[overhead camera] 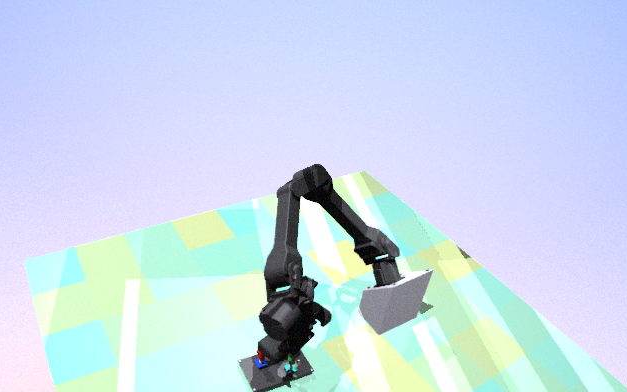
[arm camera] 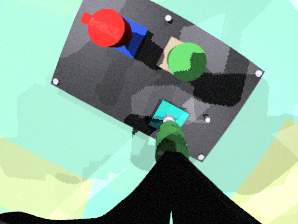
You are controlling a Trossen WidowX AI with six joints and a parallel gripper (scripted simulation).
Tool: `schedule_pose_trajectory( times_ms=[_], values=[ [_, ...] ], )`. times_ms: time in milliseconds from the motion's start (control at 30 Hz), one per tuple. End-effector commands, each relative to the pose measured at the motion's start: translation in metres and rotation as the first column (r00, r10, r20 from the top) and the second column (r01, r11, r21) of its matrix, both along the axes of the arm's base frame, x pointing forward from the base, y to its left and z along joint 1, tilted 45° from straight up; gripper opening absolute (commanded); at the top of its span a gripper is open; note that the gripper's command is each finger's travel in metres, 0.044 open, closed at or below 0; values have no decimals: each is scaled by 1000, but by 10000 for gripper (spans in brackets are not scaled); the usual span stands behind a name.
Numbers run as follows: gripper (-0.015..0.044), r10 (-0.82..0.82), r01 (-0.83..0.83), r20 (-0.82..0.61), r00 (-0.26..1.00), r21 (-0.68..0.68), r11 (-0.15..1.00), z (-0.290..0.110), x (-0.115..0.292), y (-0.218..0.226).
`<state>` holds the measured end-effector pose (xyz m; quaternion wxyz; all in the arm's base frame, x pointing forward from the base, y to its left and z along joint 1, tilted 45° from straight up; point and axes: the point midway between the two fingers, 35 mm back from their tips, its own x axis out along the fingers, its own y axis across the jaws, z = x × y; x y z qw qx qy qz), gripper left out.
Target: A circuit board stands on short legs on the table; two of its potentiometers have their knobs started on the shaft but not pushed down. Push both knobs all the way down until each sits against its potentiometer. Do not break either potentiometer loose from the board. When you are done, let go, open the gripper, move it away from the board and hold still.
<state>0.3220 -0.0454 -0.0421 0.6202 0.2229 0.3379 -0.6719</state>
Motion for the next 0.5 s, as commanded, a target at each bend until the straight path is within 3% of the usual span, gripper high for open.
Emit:
schedule_pose_trajectory(
  times_ms=[0,467],
  values=[
    [0,2,-2,-2,1000,-3,1000,0,0,0],
    [0,2,-2,-2,1000,-3,1000,-3,-1,-4]
  ],
)
